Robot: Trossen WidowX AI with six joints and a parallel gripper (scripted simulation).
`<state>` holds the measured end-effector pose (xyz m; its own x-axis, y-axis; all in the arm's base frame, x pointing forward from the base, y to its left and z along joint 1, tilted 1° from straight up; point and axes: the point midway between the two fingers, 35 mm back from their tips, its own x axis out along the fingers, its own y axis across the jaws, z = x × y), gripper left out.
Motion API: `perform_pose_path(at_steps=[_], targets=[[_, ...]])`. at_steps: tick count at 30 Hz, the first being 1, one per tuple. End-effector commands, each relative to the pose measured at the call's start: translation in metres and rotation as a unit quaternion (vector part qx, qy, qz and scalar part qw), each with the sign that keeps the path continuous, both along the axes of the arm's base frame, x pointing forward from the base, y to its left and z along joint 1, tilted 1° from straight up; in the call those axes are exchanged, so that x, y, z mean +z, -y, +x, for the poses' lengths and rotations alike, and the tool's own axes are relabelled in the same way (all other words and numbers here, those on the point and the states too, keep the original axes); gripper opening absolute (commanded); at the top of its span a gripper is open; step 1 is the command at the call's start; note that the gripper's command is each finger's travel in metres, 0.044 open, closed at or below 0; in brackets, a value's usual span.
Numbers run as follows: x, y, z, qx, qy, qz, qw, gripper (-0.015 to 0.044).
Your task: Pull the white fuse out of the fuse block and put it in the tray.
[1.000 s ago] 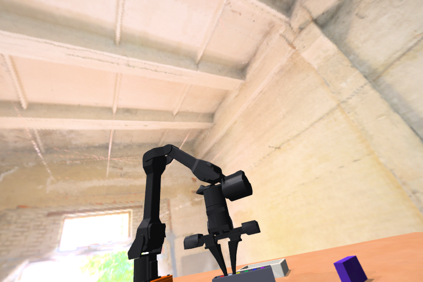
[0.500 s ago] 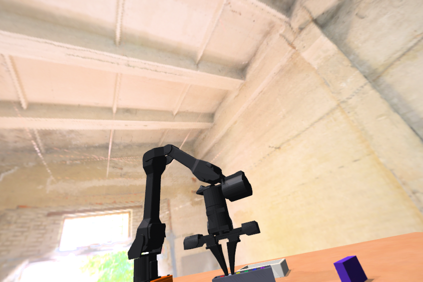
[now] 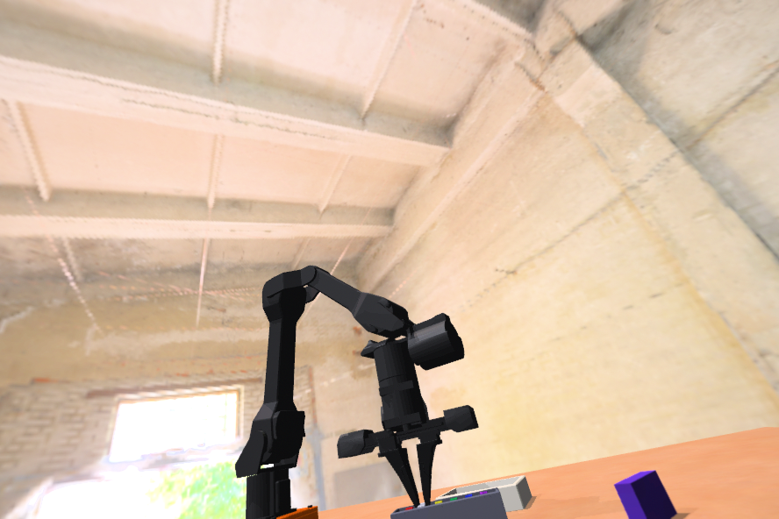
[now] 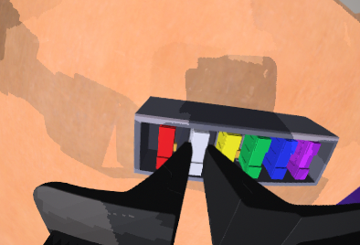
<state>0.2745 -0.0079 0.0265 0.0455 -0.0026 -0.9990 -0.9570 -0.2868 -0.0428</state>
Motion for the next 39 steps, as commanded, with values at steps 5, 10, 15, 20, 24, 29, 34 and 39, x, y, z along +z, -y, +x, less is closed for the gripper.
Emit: perform_pose_path(at_steps=[5, 10, 15, 20, 24, 29, 34, 39], targets=[[0.005, 0.0, 0.001, 0.0, 0.001, 0.0, 1.0, 0.0], [0.008, 0.0, 0.001, 0.0, 0.001, -0.001, 1.0, 0.0], [0.01, 0.0, 0.001, 0.001, 0.001, -0.001, 1.0, 0.0], [0.013, 0.0, 0.001, 0.001, 0.001, -0.001, 1.0, 0.0], [0.015, 0.0, 0.001, 0.001, 0.001, -0.001, 1.0, 0.0], [0.017, 0.0, 0.001, 0.001, 0.001, -0.001, 1.0, 0.0], [0.02, 0.0, 0.001, 0.001, 0.001, -0.001, 1.0, 0.0], [0.022, 0.0, 0.001, 0.001, 0.001, -0.002, 1.0, 0.0]])
